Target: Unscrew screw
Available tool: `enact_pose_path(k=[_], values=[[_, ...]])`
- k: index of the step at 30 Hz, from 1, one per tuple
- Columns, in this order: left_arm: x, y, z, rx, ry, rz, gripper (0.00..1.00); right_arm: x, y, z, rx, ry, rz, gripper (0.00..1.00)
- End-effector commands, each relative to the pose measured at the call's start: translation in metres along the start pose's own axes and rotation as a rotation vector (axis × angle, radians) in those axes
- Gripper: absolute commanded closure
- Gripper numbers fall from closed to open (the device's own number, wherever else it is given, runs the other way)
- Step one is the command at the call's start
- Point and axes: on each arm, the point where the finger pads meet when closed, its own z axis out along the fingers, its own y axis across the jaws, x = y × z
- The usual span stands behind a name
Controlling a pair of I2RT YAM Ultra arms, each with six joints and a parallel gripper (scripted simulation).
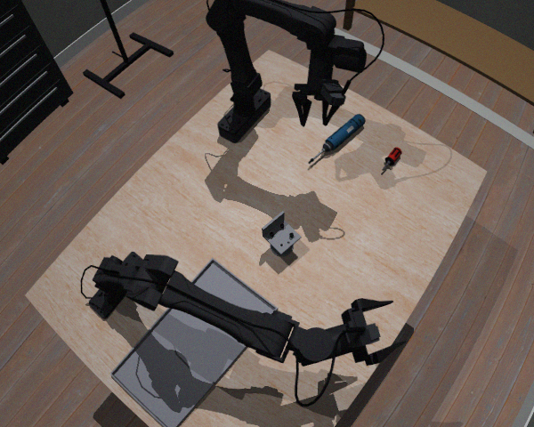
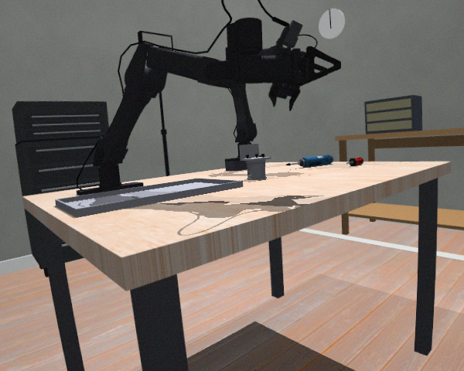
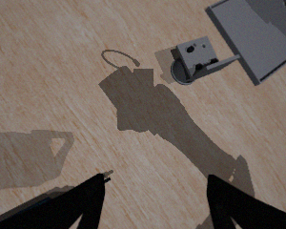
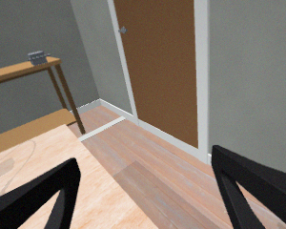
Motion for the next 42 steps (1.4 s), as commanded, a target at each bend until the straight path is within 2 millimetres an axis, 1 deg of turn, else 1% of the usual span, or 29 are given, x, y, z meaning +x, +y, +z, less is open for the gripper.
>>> enact_pose_path(k=[1,2,3,14,16,19,20,31,33,36,37,42], values=[[-0.009,-0.009,-0.006,0.033,-0.023,0.060,0.35,-0.008,0.001,-0.001,-0.005,-0.007,-0.003,0.14],[-0.009,-0.009,-0.006,0.033,-0.023,0.060,0.35,-0.008,0.001,-0.001,-0.005,-0.007,-0.003,0.14],[-0.011,-0.017,-0.013,0.026,-0.047,0.104,0.35,-0.008,0.001,-0.001,-0.005,-0.007,-0.003,0.14],[-0.018,-0.050,-0.024,0.084,-0.108,0.366,0.35,-0.008,0.001,-0.001,-0.005,-0.007,-0.003,0.14],[-0.018,-0.046,-0.018,0.100,-0.090,0.349,0.35,-0.008,0.001,-0.001,-0.005,-0.007,-0.003,0.14],[-0.017,-0.045,-0.018,0.099,-0.091,0.347,0.35,-0.008,0.001,-0.001,-0.005,-0.007,-0.003,0.14],[-0.018,-0.053,-0.025,0.088,-0.115,0.390,0.35,-0.008,0.001,-0.001,-0.005,-0.007,-0.003,0.14],[-0.022,-0.087,-0.038,0.136,-0.190,0.651,0.35,-0.008,0.001,-0.001,-0.005,-0.007,-0.003,0.14],[-0.022,-0.082,-0.032,0.155,-0.173,0.632,0.35,-0.008,0.001,-0.001,-0.005,-0.007,-0.003,0.14],[-0.022,-0.082,-0.032,0.155,-0.173,0.632,0.35,-0.008,0.001,-0.001,-0.005,-0.007,-0.003,0.14],[-0.022,-0.090,-0.040,0.140,-0.198,0.674,0.35,-0.008,0.001,-0.001,-0.005,-0.007,-0.003,0.14],[-0.022,-0.105,-0.046,0.156,-0.238,0.792,0.35,-0.008,0.001,-0.001,-0.005,-0.007,-0.003,0.14]])
